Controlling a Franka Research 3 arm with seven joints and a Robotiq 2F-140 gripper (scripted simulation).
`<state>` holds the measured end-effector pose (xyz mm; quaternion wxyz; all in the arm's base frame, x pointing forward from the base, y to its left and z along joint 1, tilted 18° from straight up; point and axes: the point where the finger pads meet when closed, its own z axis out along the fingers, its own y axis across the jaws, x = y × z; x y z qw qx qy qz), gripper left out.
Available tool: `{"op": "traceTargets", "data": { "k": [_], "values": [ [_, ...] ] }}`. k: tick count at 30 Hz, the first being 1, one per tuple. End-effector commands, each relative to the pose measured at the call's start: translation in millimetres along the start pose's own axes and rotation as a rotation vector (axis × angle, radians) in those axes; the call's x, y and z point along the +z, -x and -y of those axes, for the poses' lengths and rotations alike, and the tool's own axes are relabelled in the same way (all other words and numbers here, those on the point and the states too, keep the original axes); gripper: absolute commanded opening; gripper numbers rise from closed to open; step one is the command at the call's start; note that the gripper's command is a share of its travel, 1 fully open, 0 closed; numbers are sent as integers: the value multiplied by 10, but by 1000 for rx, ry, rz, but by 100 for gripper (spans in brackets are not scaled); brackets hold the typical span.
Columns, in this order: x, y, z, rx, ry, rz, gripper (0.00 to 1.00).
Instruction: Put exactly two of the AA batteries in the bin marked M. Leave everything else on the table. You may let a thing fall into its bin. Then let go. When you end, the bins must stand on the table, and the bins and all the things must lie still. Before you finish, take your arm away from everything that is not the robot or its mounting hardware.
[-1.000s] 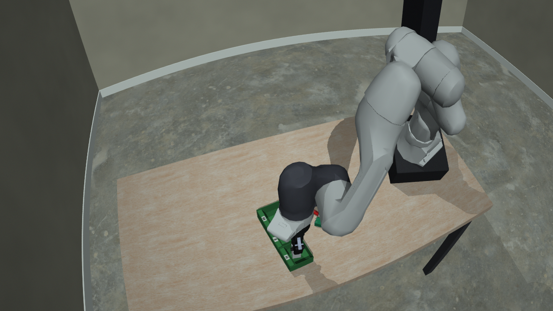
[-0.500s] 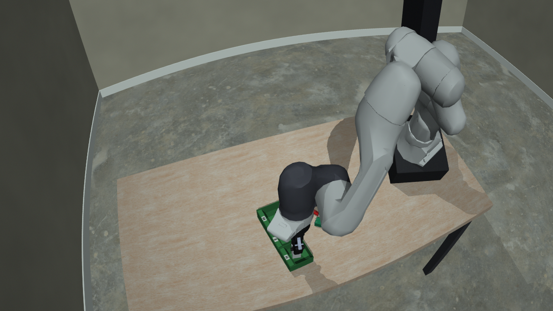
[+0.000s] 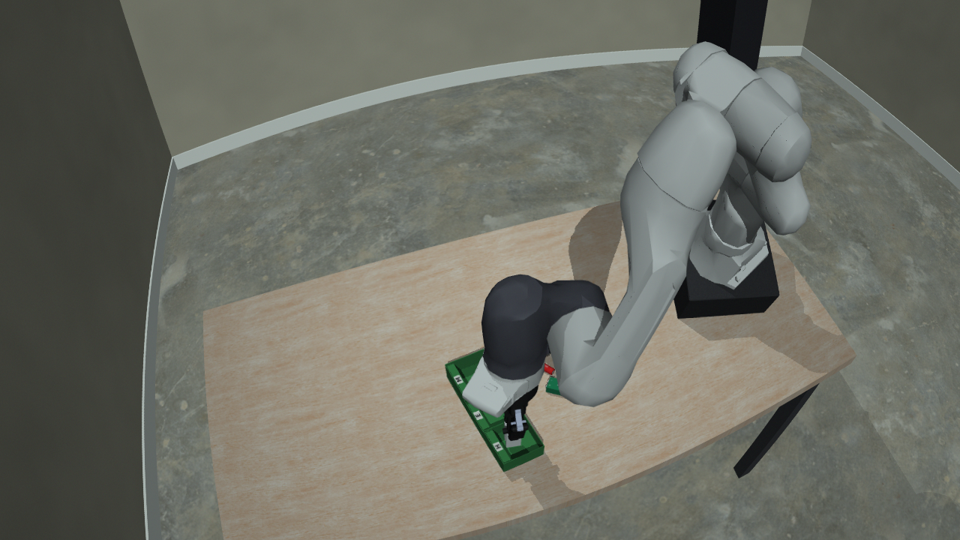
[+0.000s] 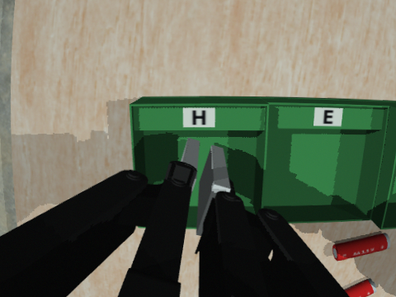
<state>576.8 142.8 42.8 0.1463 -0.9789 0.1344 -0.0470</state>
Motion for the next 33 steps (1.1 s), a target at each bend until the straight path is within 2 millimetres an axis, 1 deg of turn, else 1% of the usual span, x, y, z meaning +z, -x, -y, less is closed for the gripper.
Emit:
{"op": "traceTargets", "data": {
  "k": [1, 8, 10, 18, 33],
  "values": [
    [-43, 17, -19, 3, 2, 6, 5],
    [-136, 17, -19, 3, 2, 6, 5],
    [-136, 17, -19, 3, 2, 6, 5],
    [-456, 15, -18, 3, 2, 6, 5],
    [-464, 15, -18, 3, 2, 6, 5]
  ]
}}
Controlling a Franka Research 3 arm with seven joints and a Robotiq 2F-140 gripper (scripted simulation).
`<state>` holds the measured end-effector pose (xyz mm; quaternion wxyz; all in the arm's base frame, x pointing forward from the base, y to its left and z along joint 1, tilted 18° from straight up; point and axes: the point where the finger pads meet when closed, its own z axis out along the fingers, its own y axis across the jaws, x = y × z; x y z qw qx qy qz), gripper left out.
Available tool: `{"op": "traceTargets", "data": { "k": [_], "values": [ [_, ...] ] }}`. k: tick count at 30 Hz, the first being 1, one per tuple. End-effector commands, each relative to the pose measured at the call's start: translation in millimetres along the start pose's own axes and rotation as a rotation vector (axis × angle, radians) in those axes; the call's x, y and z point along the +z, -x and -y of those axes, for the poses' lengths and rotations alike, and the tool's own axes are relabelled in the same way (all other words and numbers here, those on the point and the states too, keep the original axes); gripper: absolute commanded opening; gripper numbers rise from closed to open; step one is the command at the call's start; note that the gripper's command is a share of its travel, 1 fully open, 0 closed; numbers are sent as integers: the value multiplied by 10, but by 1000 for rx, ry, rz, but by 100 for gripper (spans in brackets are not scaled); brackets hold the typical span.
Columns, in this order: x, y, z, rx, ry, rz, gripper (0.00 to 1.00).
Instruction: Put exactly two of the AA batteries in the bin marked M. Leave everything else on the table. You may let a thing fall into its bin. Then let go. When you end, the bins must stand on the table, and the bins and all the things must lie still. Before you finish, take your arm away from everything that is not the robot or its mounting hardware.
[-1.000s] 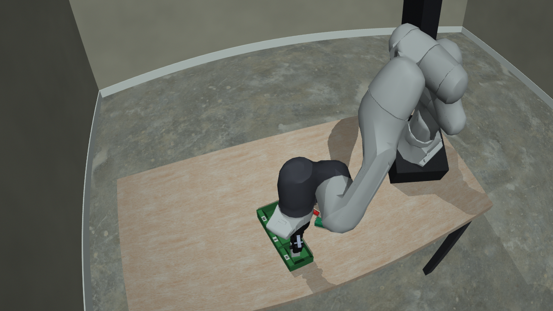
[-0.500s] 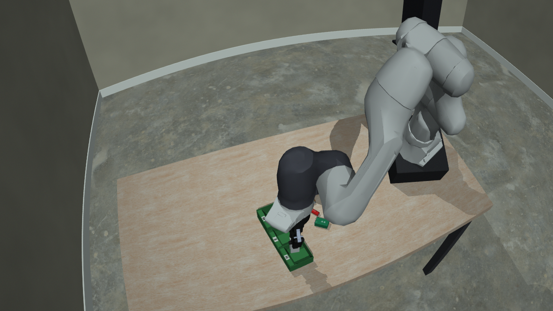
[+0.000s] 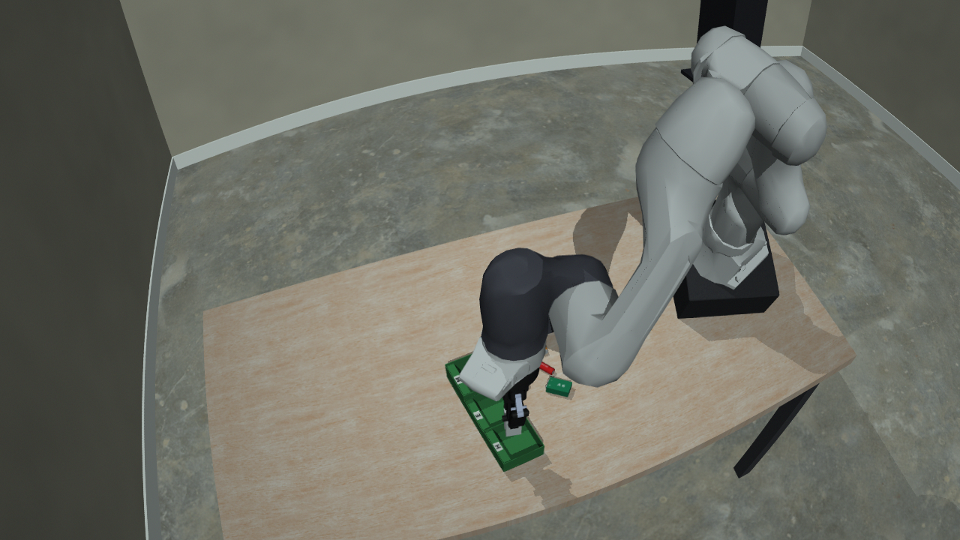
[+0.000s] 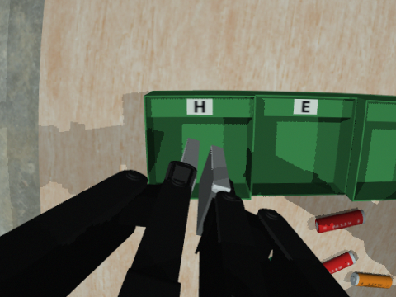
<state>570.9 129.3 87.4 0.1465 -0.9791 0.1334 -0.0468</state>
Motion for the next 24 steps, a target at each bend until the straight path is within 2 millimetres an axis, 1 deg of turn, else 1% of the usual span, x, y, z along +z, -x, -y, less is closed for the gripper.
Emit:
{"op": "traceTargets", "data": {
  "k": [1, 11, 24],
  "values": [
    [6, 20, -13, 4, 2, 5, 5],
    [6, 20, -13, 4, 2, 5, 5],
    [-1077, 14, -10, 4, 2, 5, 5]
  ]
}}
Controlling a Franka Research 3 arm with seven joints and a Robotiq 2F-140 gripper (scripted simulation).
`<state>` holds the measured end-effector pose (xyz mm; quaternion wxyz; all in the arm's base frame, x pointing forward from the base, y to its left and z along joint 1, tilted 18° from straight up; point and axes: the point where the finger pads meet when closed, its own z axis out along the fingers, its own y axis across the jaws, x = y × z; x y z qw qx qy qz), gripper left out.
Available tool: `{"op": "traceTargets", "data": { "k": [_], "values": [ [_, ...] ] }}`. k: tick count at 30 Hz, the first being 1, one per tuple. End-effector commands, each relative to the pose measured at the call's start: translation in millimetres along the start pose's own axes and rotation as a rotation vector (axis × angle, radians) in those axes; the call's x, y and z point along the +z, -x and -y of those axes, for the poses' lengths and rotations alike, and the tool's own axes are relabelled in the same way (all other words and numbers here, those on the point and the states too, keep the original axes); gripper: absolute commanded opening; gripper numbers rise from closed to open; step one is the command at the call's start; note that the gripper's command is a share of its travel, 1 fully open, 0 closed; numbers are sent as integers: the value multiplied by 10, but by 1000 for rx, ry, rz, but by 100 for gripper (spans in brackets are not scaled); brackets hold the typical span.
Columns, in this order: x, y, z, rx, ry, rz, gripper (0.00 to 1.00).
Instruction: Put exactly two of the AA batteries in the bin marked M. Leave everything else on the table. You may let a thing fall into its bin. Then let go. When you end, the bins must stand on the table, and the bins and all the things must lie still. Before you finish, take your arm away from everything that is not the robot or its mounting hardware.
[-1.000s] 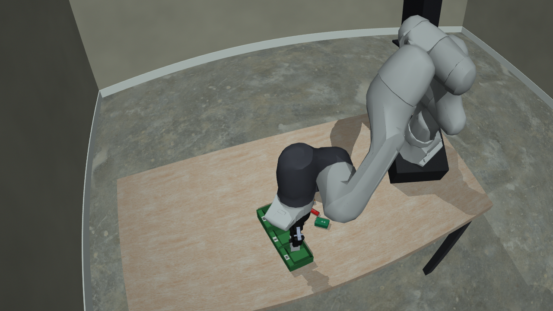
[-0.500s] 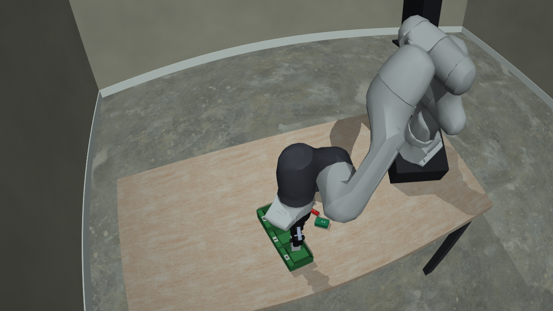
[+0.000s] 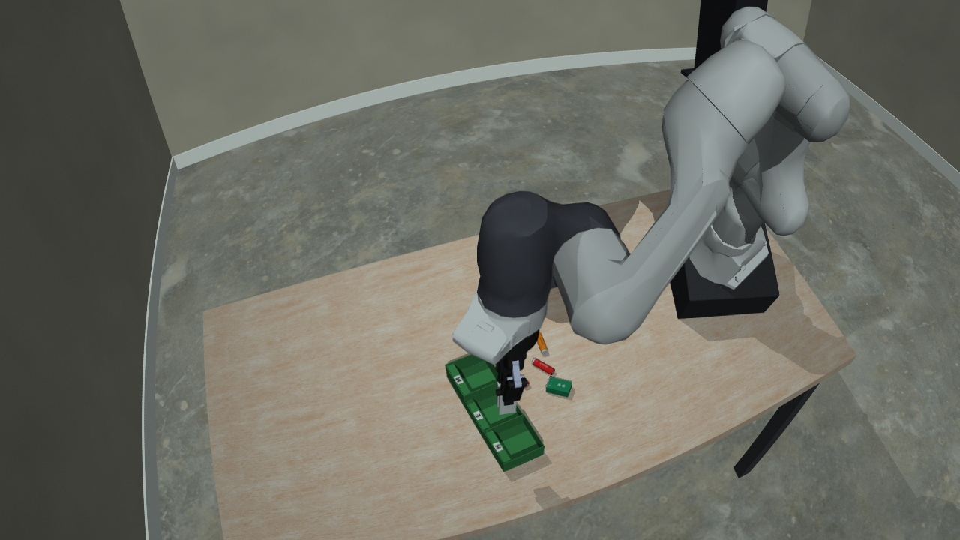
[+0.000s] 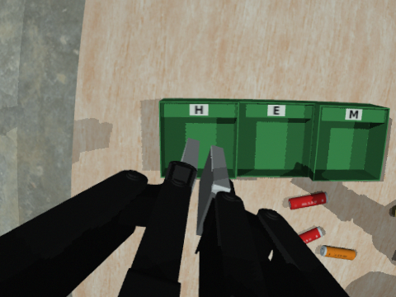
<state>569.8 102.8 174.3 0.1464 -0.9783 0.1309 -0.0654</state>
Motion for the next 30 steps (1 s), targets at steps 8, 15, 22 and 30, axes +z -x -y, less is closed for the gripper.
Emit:
{"op": "traceTargets", "data": {
  "k": [8, 15, 22, 30],
  "values": [
    [-203, 114, -21, 15, 8, 41, 5],
    [-203, 114, -21, 15, 8, 41, 5],
    [-203, 114, -21, 15, 8, 41, 5],
    [33, 327, -407, 243, 12, 43, 17]
  ]
}}
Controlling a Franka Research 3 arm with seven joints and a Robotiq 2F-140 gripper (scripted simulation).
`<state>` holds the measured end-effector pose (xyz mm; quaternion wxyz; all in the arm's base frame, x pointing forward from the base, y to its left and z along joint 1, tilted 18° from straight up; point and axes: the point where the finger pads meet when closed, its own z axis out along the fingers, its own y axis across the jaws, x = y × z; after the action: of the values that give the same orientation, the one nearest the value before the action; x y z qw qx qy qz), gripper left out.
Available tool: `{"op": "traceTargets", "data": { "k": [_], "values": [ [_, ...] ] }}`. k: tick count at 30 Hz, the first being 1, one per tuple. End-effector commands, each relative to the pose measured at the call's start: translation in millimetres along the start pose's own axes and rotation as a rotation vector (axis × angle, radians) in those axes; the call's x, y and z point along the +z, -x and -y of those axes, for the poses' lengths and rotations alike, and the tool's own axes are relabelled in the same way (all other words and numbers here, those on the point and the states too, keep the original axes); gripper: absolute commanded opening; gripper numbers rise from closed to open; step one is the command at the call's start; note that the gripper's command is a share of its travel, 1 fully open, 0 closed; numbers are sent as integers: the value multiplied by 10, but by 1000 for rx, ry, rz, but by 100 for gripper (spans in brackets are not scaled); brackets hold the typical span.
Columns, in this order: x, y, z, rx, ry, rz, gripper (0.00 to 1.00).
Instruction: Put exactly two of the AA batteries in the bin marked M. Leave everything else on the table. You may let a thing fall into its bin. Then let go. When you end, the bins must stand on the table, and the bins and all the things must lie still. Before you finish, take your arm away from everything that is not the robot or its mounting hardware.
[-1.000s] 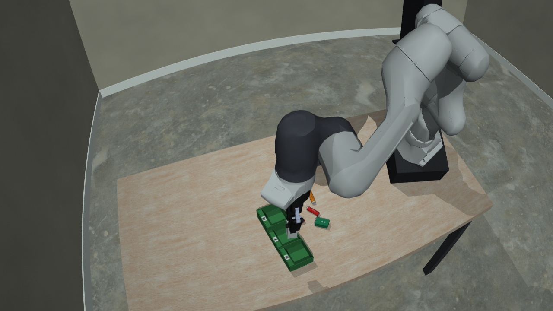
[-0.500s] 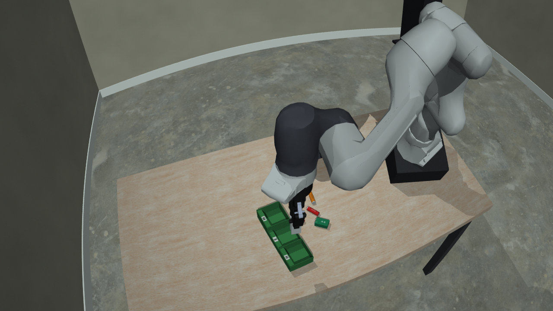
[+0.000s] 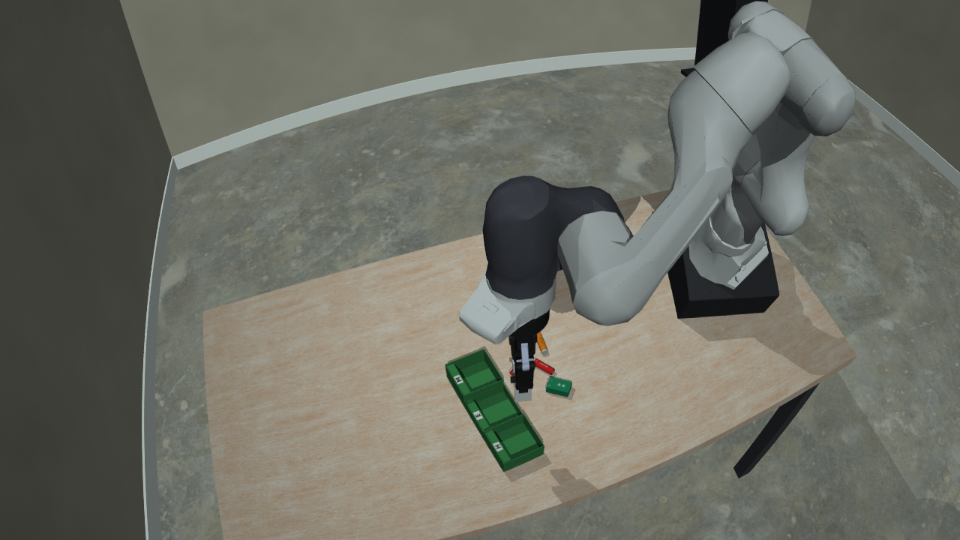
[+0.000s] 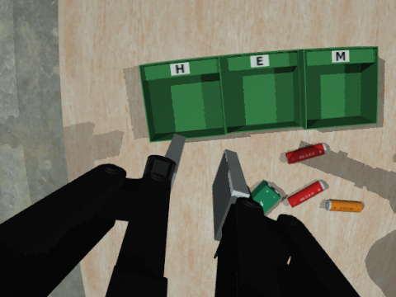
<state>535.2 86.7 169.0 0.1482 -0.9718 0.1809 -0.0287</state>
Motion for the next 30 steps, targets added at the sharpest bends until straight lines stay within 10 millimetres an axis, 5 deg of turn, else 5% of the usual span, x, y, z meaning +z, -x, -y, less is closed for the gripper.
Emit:
{"op": "traceTargets", "data": {
  "k": [1, 23, 30],
  "values": [
    [129, 39, -229, 157, -2, -10, 17],
    [960, 549, -1586, 709, -7, -12, 17],
    [959, 501, -1592, 717, -8, -15, 17]
  ]
}}
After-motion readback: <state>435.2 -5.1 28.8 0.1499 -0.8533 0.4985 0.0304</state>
